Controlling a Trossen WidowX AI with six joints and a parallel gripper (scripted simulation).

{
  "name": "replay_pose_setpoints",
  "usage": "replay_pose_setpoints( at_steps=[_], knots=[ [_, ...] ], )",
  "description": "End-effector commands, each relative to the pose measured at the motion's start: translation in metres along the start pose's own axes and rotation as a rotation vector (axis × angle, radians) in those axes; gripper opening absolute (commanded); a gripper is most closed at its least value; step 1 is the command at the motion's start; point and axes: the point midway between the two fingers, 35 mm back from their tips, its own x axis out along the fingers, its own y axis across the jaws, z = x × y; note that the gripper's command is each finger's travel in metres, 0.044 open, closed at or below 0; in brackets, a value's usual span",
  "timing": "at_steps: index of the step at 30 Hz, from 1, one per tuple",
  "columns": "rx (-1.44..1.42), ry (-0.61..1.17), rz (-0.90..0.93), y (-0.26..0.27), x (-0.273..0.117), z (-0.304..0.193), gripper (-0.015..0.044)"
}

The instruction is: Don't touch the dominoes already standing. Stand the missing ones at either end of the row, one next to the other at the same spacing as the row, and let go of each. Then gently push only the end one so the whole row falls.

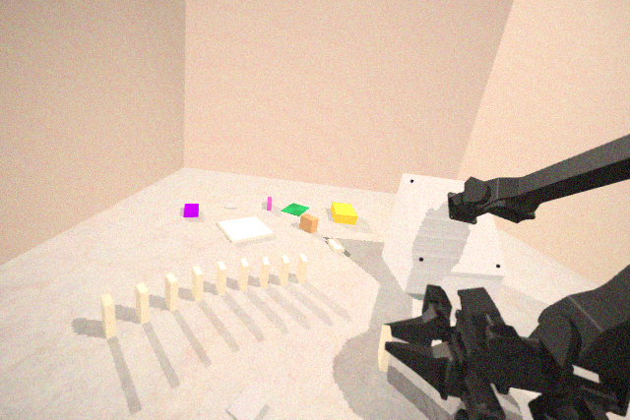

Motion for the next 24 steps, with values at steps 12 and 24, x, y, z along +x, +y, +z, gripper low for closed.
replay_pose_setpoints(
  at_steps=[12, 24],
  knots=[
    [0.004, -0.004, 0.0, 0.0, 0.0, -0.001, 0.0343],
    [-0.001, -0.001, 0.0, 0.0, -0.004, 0.042, 0.044]
  ],
)
